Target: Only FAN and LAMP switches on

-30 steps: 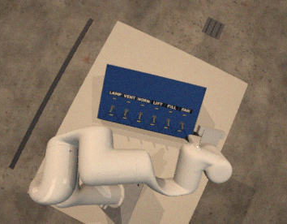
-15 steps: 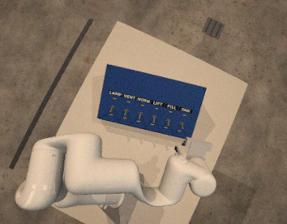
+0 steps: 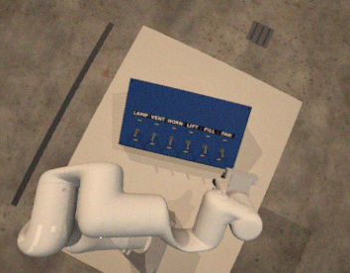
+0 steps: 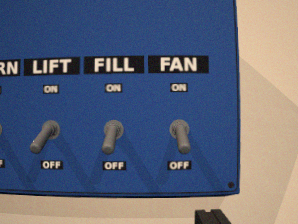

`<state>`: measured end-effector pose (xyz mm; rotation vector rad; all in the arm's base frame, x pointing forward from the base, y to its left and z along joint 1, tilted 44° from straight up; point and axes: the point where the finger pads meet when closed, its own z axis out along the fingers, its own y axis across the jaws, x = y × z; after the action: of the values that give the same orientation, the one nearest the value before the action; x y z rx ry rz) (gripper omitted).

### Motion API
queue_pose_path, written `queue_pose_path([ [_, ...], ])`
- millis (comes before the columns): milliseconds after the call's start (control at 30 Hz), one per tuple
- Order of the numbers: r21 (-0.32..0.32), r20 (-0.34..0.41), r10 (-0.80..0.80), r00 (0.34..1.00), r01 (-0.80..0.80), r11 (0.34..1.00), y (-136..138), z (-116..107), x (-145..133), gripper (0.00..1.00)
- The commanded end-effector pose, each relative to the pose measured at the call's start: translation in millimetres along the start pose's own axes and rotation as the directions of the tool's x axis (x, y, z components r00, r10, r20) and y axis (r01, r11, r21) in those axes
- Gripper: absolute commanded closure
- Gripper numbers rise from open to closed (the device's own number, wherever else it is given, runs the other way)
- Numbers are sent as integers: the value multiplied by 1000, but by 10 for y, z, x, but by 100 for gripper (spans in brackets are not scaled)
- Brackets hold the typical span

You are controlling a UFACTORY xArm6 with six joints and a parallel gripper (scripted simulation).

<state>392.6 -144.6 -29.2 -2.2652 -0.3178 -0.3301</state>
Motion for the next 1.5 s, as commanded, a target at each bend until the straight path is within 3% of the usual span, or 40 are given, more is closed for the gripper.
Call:
queue_pose_path([
  [0,-4,-2,-2,1000,2,1000,7,-17,12,100],
  [767,-4,-2,-2,1000,2,1000,7,45,12,100],
  [1033,-4,-2,-2,1000,2,1000,7,174,12,100],
  [1467,-4,-2,-2,1000,2,1000,7,612,11,100],
])
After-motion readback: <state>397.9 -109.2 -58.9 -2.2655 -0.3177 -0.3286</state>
